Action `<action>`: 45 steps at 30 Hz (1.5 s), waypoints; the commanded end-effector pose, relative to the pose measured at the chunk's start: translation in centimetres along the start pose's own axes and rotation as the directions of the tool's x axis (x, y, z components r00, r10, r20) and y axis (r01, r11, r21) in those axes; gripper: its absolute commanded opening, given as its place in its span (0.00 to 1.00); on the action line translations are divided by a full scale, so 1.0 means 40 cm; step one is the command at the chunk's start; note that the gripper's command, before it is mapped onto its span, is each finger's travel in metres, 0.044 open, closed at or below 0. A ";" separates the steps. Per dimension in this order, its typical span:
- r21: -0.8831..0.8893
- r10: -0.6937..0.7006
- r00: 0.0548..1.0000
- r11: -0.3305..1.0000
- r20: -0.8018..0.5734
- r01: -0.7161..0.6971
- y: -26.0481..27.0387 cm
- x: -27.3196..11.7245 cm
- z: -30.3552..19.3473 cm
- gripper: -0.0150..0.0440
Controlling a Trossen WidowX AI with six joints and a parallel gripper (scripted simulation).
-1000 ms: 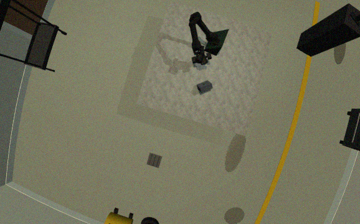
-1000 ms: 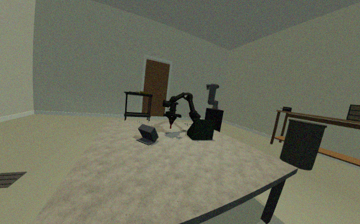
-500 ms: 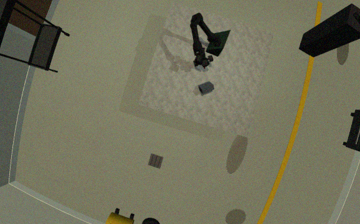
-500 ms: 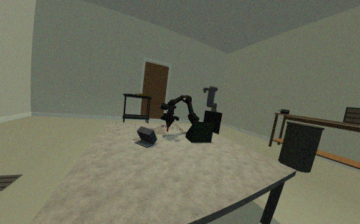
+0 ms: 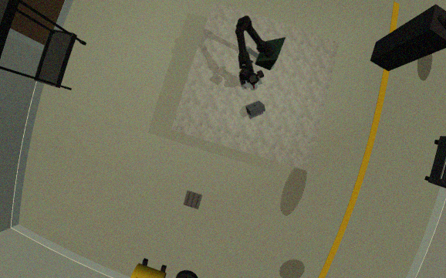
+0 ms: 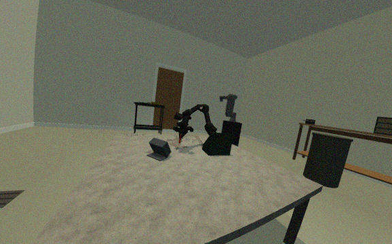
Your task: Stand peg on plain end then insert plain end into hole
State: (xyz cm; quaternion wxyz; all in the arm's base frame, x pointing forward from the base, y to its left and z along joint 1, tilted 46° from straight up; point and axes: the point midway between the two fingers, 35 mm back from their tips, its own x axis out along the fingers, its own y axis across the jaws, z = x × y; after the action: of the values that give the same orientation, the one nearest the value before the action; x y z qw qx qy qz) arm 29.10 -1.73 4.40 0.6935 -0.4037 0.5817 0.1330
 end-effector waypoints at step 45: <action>-0.140 -0.034 0.923 0.986 0.384 0.095 -0.074 0.021 0.136 0.25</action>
State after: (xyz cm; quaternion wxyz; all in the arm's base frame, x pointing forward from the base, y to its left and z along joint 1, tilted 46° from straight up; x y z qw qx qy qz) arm 34.75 -0.09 5.10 0.7635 -0.4411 0.4134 0.2271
